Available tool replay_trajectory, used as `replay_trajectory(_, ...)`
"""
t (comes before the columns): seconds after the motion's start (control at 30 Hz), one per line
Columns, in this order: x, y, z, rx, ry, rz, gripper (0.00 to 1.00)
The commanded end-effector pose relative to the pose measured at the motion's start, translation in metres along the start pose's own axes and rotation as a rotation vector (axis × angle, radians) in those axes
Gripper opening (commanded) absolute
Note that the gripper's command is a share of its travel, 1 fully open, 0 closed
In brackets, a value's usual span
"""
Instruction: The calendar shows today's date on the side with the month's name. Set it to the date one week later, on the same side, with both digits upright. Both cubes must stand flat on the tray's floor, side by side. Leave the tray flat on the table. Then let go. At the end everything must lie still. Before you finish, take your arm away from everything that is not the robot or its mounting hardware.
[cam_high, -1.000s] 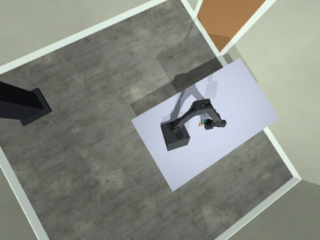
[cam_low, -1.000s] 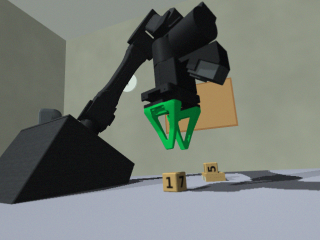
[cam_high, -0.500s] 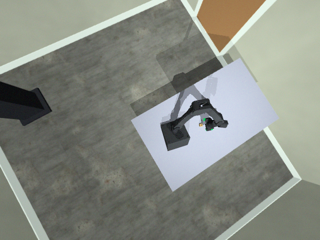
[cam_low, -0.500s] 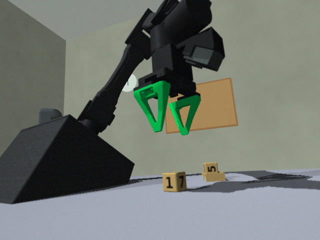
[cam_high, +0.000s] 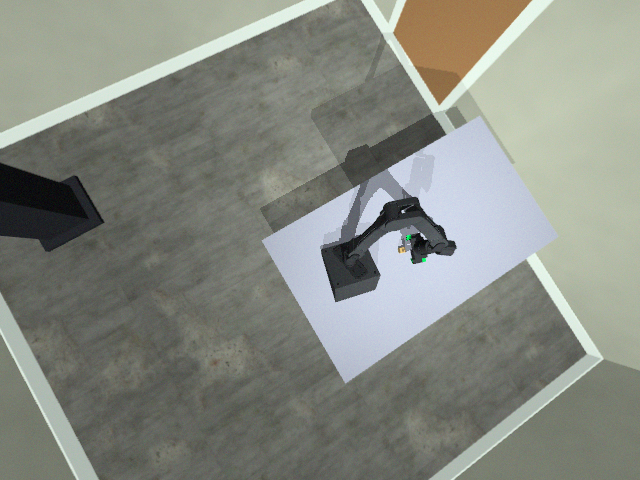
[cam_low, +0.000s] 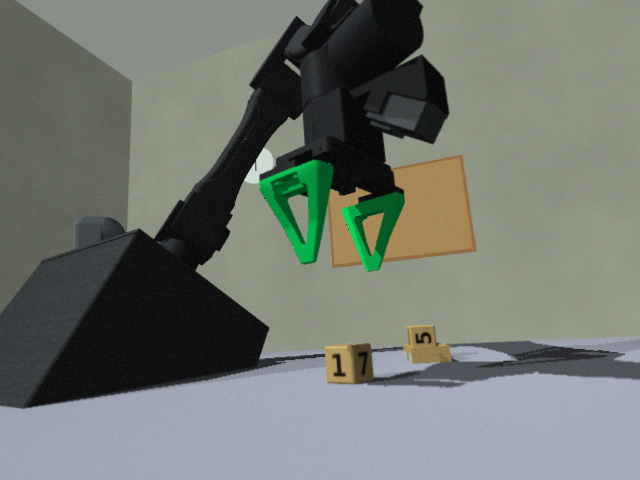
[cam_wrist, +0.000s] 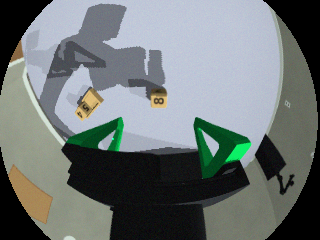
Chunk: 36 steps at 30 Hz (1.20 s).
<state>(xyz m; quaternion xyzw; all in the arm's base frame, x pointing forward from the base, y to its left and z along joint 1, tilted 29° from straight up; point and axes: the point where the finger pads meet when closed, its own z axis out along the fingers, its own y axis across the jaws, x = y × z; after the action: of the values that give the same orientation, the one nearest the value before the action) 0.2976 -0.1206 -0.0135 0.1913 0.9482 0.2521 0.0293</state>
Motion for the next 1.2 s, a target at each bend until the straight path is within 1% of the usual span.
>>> replay_trajectory(0.0, 0.0, -0.003, -0.009, 0.006, -0.011, 0.006, 1.0)
replay_trajectory(0.1, 0.0, -0.003, -0.009, 0.006, -0.011, 0.016, 1.0)
replay_trajectory(0.2, 0.002, -0.003, -0.007, 0.004, -0.006, 0.062, 1.0)
replay_trajectory(0.27, 0.005, -0.003, -0.005, 0.002, 0.001, 0.13, 1.0)
replay_trajectory(0.33, 0.008, -0.003, -0.002, 0.0, 0.008, 0.229, 1.0)
replay_trajectory(0.4, 0.007, -0.004, -0.001, 0.001, 0.005, 0.287, 1.0)
replay_trajectory(0.43, 0.003, -0.004, -0.002, 0.003, -0.006, 0.334, 1.0)
replay_trajectory(0.53, 0.002, -0.004, -0.002, 0.003, -0.009, 0.346, 1.0)
replay_trajectory(0.57, -0.003, -0.004, -0.004, 0.004, -0.023, 0.411, 1.0)
replay_trajectory(0.6, -0.001, -0.004, -0.002, 0.003, -0.018, 0.466, 1.0)
replay_trajectory(0.7, 0.003, -0.004, 0.002, 0.002, -0.006, 0.569, 1.0)
replay_trajectory(0.73, 0.003, -0.004, 0.002, 0.002, -0.005, 0.581, 1.0)
replay_trajectory(0.8, 0.005, -0.004, 0.004, 0.002, 0.001, 0.667, 1.0)
replay_trajectory(0.83, 0.005, -0.004, 0.004, 0.002, 0.001, 0.669, 1.0)
replay_trajectory(0.87, 0.003, -0.004, 0.004, 0.002, -0.004, 0.73, 1.0)
replay_trajectory(0.97, -0.001, -0.004, 0.002, 0.001, -0.012, 0.833, 1.0)
replay_trajectory(1.07, -0.001, -0.004, 0.002, 0.001, -0.013, 0.837, 1.0)
replay_trajectory(1.1, 0.003, -0.004, 0.006, 0.002, -0.001, 0.93, 1.0)
replay_trajectory(1.17, 0.006, -0.004, 0.008, 0.004, 0.008, 1.008, 1.0)
